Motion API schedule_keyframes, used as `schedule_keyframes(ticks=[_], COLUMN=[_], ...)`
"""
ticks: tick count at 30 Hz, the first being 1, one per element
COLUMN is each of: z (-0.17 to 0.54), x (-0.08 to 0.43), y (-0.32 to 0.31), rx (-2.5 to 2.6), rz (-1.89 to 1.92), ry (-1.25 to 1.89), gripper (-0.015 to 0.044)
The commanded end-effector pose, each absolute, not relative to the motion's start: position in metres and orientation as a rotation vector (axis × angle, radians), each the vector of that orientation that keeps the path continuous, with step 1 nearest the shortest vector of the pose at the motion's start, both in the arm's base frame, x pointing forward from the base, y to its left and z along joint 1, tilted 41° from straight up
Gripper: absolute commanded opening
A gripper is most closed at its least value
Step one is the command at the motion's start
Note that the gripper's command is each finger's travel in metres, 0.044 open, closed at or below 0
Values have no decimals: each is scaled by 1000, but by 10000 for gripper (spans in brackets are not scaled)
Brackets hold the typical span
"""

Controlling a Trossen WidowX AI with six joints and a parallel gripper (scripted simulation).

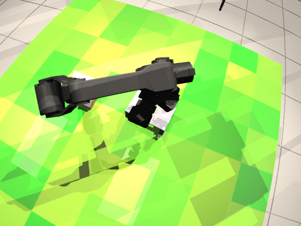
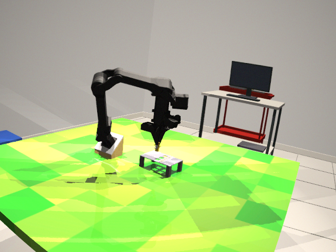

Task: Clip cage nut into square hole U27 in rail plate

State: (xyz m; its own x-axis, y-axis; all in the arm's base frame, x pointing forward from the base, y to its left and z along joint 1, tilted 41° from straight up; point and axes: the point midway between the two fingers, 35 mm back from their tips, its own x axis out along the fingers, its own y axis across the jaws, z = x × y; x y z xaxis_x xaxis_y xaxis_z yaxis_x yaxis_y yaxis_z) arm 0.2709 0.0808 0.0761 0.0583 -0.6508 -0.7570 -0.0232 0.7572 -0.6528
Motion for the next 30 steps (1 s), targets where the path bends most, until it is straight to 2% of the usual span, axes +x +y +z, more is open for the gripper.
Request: schedule_keyframes(ticks=[1, 30], z=[71, 53], x=[270, 272], y=[88, 71], rx=[-543, -514], rz=[-552, -527], ry=[1433, 1446], gripper=[32, 32])
